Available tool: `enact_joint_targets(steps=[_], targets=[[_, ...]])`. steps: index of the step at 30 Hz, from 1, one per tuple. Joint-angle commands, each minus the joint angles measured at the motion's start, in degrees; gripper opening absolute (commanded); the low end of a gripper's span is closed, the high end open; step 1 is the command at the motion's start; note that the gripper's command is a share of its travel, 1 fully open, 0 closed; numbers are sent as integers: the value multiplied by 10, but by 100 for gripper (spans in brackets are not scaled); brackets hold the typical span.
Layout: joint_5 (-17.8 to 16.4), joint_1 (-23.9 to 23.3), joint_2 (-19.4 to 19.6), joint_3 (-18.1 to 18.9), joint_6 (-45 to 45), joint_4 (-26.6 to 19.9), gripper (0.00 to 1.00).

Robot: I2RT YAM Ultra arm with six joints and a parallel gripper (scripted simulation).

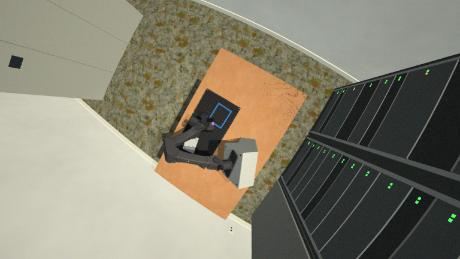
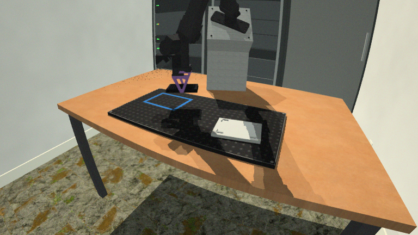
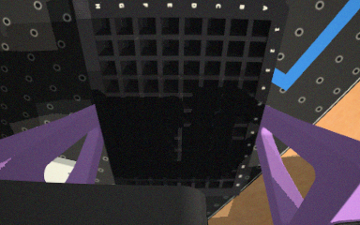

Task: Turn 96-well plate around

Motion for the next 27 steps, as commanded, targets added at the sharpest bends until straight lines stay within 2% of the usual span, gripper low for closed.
enact_joint_targets(steps=[1,4,10,18,20,27], targets=[[26,10,-23,-14,-83,-16,0],[29,8,-27,-7,-98,-17,0],[51,45,-52,-18,-188,-27,0],[81,86,-82,7,-310,-44,0],[81,86,-82,7,-310,-44,0],[108,123,-104,15,-417,-62,0]])
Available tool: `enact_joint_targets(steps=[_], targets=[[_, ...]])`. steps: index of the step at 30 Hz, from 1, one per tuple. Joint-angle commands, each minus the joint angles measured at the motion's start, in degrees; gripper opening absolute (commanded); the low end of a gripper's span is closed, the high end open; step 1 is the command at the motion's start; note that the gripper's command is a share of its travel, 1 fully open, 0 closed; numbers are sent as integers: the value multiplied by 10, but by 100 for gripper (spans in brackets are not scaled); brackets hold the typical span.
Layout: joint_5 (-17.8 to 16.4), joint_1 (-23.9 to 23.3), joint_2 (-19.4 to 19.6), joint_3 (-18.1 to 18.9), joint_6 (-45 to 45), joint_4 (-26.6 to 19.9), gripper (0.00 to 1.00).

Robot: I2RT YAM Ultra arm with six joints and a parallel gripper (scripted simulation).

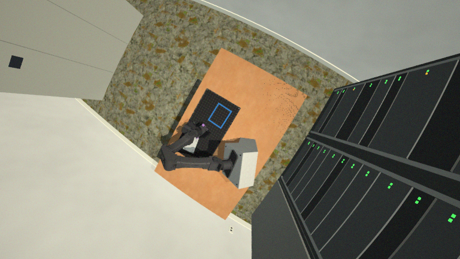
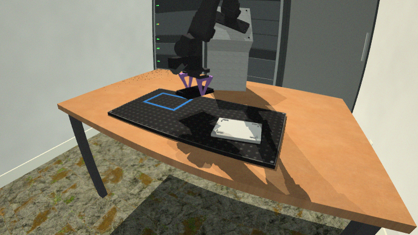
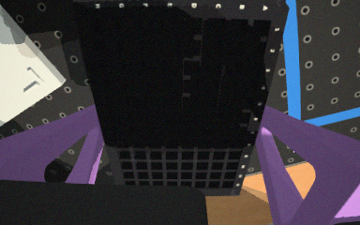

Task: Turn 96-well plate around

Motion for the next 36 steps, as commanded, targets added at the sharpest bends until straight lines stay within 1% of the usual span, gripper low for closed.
enact_joint_targets(steps=[1,8,10,11,12,20,25,27,28,30,36], targets=[[24,16,-22,17,-80,-20,0],[52,53,-40,29,-58,-40,0],[52,53,-40,29,-58,-40,0],[56,58,-34,26,-48,-43,0],[60,63,-44,33,-44,-46,0],[92,105,-58,54,-17,-72,0],[112,131,-62,69,0,-90,0],[112,131,-62,69,0,-90,0],[116,136,-59,73,3,-93,0],[124,146,-67,80,9,-100,0],[148,176,-69,103,28,-122,0]])
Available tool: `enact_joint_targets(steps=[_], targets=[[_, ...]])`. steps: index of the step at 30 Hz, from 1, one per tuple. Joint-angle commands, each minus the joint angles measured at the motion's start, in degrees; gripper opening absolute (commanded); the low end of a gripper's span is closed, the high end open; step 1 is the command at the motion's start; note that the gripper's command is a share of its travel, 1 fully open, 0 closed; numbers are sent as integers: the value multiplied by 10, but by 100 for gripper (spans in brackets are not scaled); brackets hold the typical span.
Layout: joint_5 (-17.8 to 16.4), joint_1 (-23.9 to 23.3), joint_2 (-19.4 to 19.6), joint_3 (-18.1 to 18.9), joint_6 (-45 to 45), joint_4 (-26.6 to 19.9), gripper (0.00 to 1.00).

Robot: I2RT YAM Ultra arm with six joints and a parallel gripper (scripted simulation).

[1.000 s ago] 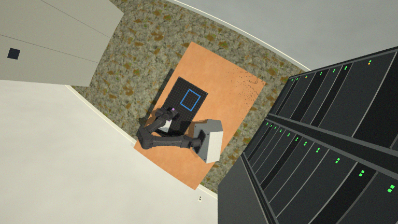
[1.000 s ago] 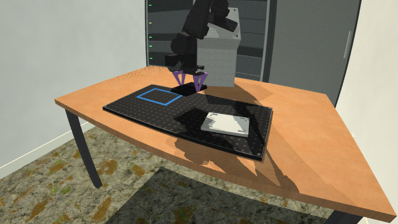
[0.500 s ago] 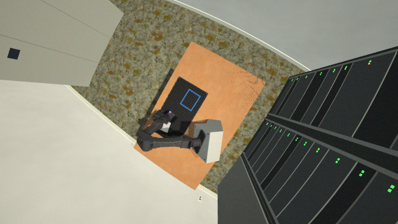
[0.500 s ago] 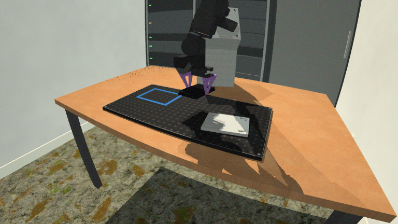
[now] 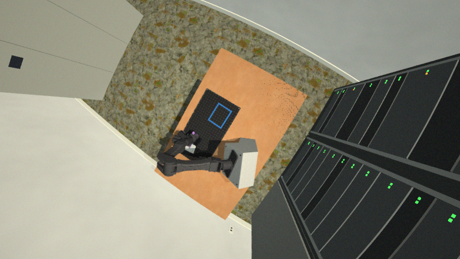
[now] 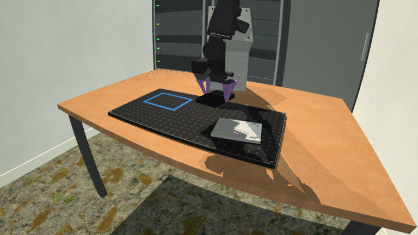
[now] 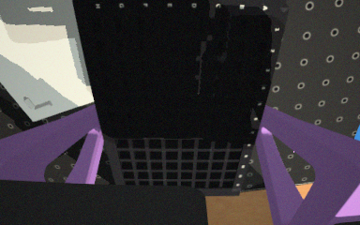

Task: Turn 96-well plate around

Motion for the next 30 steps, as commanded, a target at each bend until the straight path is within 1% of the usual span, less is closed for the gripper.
enact_joint_targets(steps=[1,6,8,12,15,17,21,23,25,26,28,30], targets=[[25,17,-16,25,20,-25,0],[44,41,-5,47,35,-44,0],[44,41,-5,47,35,-44,0],[59,60,6,65,46,-59,0],[70,74,1,80,55,-71,0],[78,84,11,91,60,-79,0],[92,102,10,113,71,-95,0],[99,111,18,124,77,-103,0],[99,111,18,124,77,-103,0],[103,115,7,130,79,-107,0],[109,124,23,141,85,-116,0],[116,133,27,153,90,-124,0]])
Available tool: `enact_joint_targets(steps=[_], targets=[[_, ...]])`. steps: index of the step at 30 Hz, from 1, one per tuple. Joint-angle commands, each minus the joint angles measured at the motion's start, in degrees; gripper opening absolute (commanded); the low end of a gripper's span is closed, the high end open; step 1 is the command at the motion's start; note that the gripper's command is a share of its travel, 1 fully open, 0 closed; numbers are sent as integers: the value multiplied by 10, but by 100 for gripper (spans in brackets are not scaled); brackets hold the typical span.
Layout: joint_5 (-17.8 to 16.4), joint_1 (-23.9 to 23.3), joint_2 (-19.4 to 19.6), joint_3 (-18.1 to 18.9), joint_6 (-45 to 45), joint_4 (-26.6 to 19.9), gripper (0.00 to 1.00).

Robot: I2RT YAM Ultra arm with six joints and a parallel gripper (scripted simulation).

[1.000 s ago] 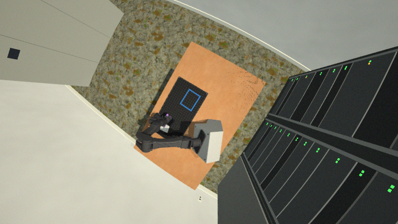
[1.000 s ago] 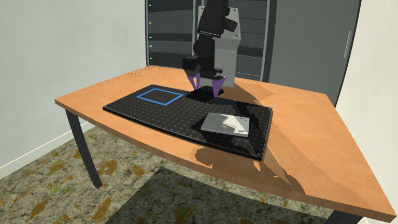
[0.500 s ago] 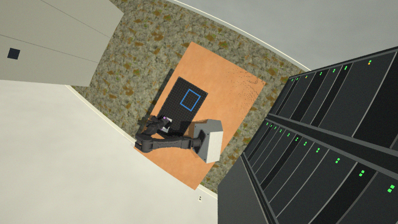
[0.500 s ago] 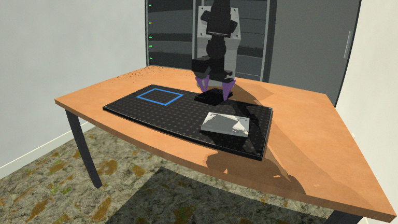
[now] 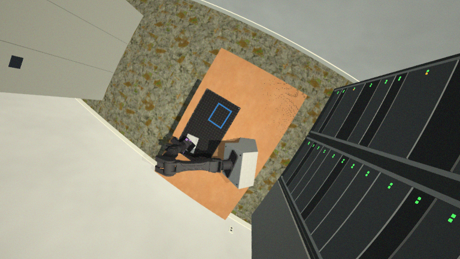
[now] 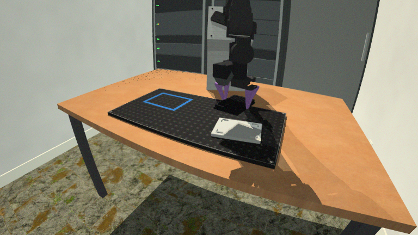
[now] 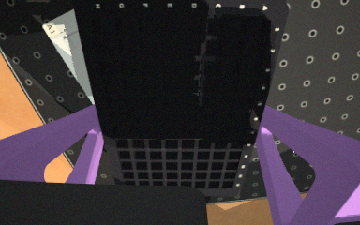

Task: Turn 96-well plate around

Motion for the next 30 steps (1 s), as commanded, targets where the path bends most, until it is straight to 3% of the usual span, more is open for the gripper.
enact_joint_targets(steps=[1,6,10,21,27,29,30], targets=[[22,18,8,30,16,-29,0],[36,35,8,56,27,-46,0],[36,23,2,41,27,-46,0],[36,28,3,41,26,-46,0],[36,28,-2,30,-95,-44,0],[36,28,-2,30,-95,-44,0],[36,28,-2,54,-114,-44,0]])
